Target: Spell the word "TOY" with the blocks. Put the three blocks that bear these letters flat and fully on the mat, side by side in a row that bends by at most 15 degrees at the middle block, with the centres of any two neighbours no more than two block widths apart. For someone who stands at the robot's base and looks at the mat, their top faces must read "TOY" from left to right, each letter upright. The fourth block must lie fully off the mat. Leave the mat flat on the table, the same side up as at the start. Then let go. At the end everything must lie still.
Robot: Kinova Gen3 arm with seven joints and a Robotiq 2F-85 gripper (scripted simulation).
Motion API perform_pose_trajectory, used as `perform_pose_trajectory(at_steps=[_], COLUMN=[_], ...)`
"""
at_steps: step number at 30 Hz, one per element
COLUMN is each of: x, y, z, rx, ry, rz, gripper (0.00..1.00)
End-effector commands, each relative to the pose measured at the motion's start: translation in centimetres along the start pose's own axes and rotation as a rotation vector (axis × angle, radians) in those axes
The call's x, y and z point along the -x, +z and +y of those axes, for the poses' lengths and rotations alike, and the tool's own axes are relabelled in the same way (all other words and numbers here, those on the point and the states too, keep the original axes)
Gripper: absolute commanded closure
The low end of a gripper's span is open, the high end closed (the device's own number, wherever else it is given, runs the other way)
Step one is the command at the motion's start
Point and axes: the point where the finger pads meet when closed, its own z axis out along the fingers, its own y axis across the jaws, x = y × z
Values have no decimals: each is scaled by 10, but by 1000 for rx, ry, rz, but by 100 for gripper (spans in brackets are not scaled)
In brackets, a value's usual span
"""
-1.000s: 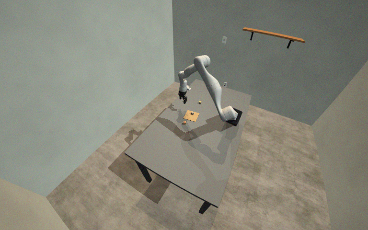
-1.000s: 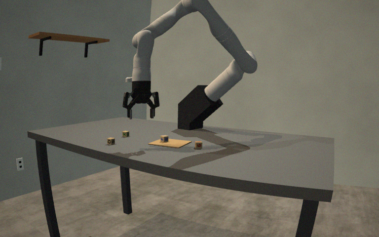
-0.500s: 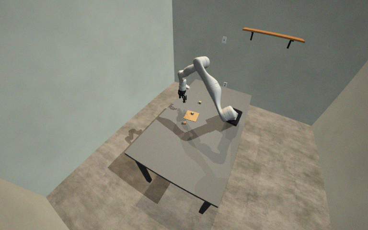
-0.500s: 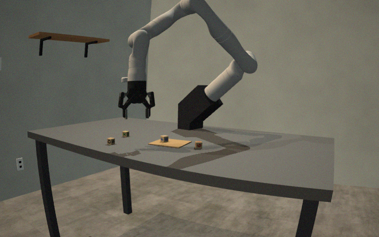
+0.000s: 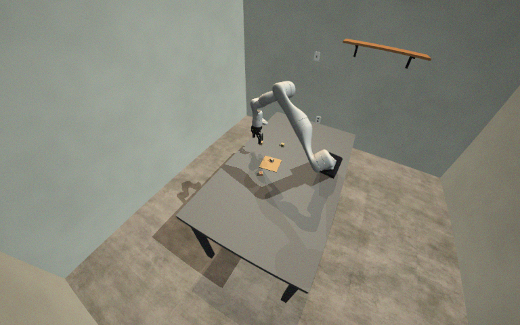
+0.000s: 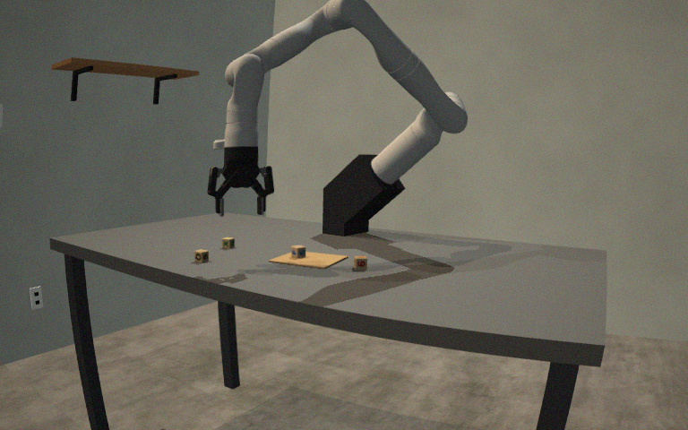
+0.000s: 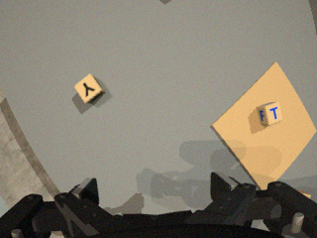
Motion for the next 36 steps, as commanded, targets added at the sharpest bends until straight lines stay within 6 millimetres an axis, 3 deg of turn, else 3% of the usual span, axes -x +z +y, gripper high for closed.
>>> perform_pose_trajectory(at_steps=[1,36], x=[0,-10], y=[1,1], z=[-2,-31], rx=[-1,-1], ry=[1,2], rz=[-1,8], gripper=[0,0])
